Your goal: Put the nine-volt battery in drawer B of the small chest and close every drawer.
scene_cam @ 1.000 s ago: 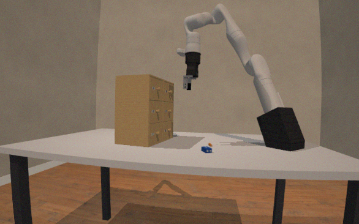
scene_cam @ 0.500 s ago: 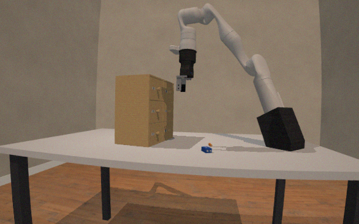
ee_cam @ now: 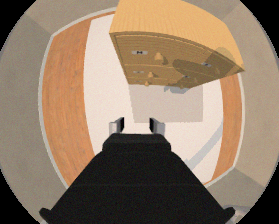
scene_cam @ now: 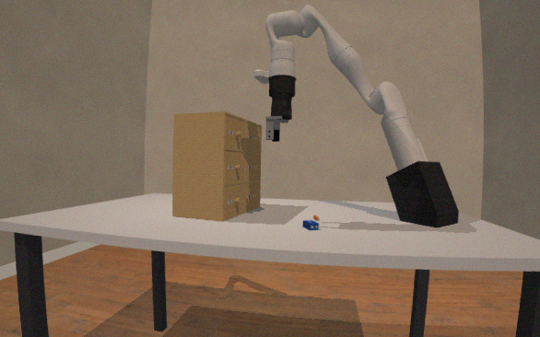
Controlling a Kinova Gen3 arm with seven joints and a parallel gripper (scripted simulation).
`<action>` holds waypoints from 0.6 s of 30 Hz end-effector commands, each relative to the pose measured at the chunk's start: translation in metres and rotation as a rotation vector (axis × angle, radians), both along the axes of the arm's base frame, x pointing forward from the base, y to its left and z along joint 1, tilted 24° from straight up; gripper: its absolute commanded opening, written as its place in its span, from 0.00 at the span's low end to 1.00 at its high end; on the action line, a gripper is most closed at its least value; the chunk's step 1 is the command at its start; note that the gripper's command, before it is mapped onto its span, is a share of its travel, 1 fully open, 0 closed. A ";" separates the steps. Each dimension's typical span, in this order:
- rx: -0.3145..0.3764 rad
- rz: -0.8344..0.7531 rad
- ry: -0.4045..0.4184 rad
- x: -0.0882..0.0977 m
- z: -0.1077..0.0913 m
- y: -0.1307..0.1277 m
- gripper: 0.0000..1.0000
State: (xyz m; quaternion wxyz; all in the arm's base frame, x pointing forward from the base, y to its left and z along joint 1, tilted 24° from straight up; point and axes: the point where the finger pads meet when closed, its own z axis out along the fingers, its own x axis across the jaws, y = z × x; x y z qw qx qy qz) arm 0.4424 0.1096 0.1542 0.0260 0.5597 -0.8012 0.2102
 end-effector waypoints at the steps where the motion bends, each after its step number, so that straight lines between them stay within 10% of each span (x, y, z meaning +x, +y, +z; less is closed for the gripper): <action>1: 0.000 0.001 -0.002 0.000 0.000 0.001 1.00; 18: -0.009 0.007 -0.021 0.002 -0.001 0.000 1.00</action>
